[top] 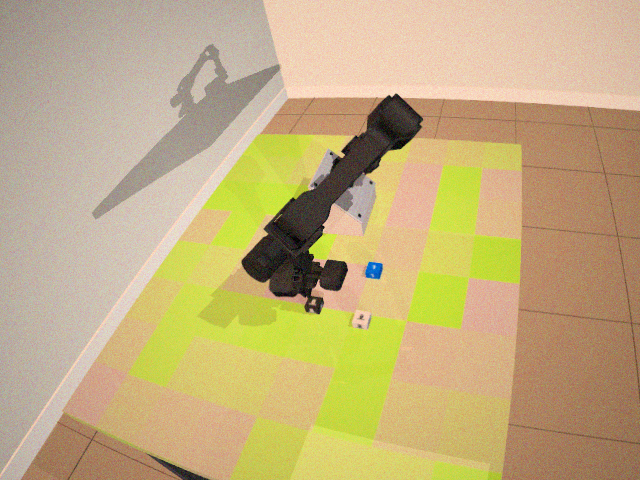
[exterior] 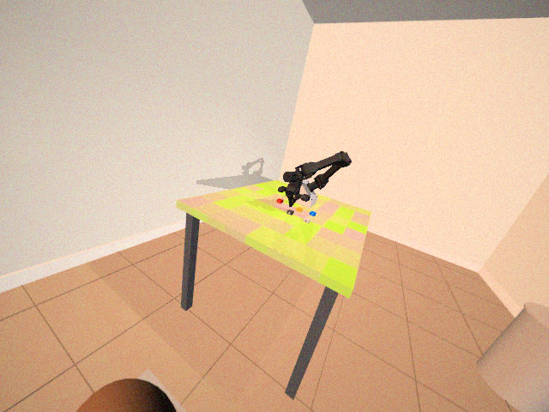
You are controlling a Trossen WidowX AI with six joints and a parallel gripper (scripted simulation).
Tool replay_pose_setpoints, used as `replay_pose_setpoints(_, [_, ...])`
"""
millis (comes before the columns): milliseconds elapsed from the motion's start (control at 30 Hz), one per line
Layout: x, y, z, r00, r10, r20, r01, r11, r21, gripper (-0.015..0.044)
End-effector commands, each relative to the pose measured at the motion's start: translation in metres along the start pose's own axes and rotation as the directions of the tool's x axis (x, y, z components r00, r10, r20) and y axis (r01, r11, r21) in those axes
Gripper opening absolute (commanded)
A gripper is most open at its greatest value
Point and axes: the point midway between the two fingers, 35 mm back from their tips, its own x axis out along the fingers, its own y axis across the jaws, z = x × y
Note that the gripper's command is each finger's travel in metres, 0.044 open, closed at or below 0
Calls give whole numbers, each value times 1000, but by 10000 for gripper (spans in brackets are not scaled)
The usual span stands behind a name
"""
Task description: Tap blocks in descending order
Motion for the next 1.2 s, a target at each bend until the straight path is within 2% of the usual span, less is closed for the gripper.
replay_pose_setpoints(0, [9,0,-3,1000,6,-8,-6,1000,9,20])
replay_pose_setpoints(533, [25,1,-3,1000,7,-8,-7,1000,9,20])
replay_pose_setpoints(633, [-2,0,-3,1000,5,-7,-5,1000,8,20])
replay_pose_setpoints(833, [-15,0,-2,1000,4,-7,-4,1000,9,20])
replay_pose_setpoints(1000, [-83,-1,-2,1000,3,-8,-3,1000,9,20])
replay_pose_setpoints(1167, [-86,0,-4,1000,3,-8,-3,1000,9,20])
